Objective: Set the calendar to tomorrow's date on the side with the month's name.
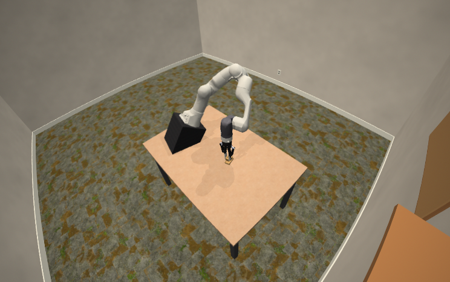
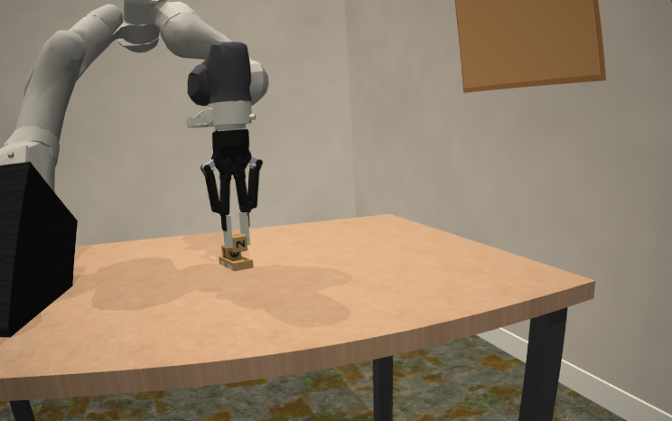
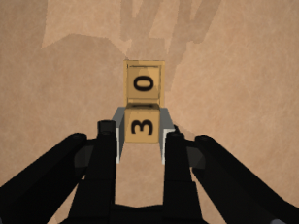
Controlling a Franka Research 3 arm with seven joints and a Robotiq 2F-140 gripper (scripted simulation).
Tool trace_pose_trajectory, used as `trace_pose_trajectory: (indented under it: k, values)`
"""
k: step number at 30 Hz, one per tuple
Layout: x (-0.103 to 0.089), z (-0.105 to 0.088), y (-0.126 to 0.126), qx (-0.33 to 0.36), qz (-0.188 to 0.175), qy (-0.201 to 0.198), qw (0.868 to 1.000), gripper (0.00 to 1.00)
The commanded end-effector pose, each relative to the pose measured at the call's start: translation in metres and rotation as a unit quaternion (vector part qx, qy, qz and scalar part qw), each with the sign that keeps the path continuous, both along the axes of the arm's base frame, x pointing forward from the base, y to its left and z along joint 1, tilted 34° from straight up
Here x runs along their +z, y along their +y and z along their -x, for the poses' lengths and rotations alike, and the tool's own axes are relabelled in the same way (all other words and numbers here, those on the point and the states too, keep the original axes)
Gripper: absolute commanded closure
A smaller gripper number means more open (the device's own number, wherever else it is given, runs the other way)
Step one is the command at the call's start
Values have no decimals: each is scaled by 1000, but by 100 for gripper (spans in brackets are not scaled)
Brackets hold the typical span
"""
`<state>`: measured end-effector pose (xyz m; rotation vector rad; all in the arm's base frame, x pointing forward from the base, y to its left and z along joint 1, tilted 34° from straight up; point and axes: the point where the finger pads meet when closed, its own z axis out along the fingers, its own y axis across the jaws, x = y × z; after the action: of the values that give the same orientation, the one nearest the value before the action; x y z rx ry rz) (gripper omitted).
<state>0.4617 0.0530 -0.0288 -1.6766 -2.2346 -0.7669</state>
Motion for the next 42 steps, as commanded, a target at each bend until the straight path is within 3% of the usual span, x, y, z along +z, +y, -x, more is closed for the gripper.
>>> trace_pose_trajectory:
  k: [1,42]
  values:
    - [-2,-2,1,1,0,-4,1000,83]
    - [-12,-4,8,1,0,-4,1000,83]
